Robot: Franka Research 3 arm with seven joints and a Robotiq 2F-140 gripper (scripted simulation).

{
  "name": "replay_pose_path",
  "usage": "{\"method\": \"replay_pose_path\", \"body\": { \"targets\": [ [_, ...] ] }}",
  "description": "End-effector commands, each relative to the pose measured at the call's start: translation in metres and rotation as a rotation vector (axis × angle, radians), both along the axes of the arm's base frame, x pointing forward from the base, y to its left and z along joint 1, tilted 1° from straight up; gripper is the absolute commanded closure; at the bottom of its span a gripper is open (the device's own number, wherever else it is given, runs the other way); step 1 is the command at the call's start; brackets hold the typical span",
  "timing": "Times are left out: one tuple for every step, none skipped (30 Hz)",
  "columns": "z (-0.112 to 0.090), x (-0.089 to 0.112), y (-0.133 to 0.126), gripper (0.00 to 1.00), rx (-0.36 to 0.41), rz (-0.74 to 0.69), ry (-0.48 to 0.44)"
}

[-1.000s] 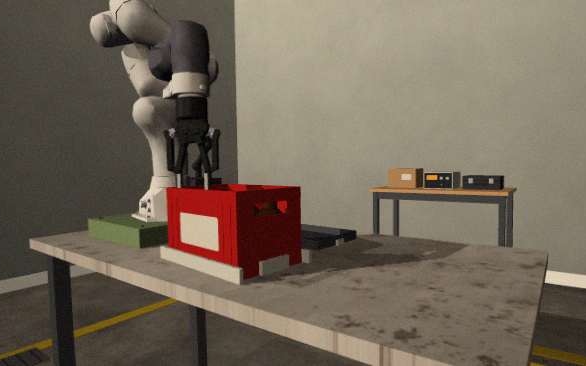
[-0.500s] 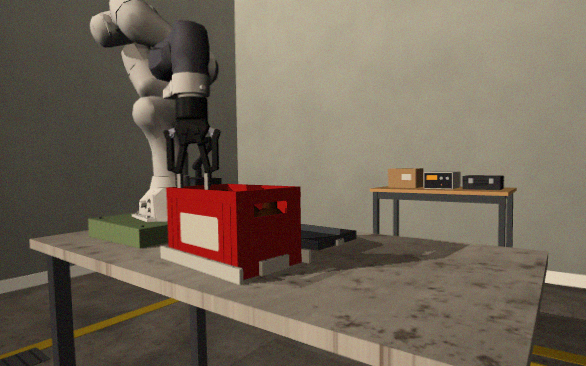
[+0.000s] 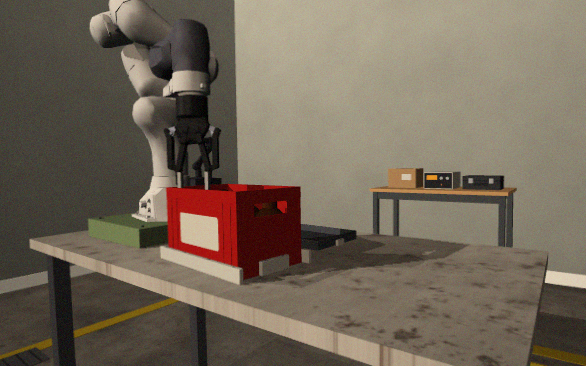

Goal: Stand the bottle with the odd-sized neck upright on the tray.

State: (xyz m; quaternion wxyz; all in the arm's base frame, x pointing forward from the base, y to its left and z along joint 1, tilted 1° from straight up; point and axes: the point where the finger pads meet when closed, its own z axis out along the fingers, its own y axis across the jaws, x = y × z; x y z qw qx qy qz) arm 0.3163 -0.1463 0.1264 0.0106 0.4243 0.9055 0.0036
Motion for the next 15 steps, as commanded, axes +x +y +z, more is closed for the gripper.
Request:
{"method": "replay_pose_path", "body": {
  "targets": [
    [0.006, -0.001, 0.000, 0.56, 0.001, 0.000, 0.003],
    [0.006, -0.001, 0.000, 0.56, 0.001, 0.000, 0.003],
    [0.006, -0.001, 0.000, 0.56, 0.001, 0.000, 0.003],
    [0.009, -0.001, 0.000, 0.56, 0.001, 0.000, 0.003],
    [0.011, -0.001, 0.000, 0.56, 0.001, 0.000, 0.003],
    [0.014, -0.001, 0.000, 0.56, 0.001, 0.000, 0.003],
    [0.017, -0.001, 0.000, 0.56, 0.001, 0.000, 0.003],
    [0.020, -0.001, 0.000, 0.56, 0.001, 0.000, 0.003],
    [0.023, -0.001, 0.000, 0.56, 0.001, 0.000, 0.003],
    [0.026, -0.001, 0.000, 0.56, 0.001, 0.000, 0.003],
    [0.030, -0.001, 0.000, 0.56, 0.001, 0.000, 0.003],
    [0.034, -0.002, 0.000, 0.56, 0.001, 0.000, 0.003],
    [0.037, -0.002, 0.000, 0.56, 0.001, 0.000, 0.003],
    [0.041, -0.002, 0.000, 0.56, 0.001, 0.000, 0.003],
    [0.044, -0.002, 0.000, 0.56, 0.001, 0.000, 0.003]
  ]
}}
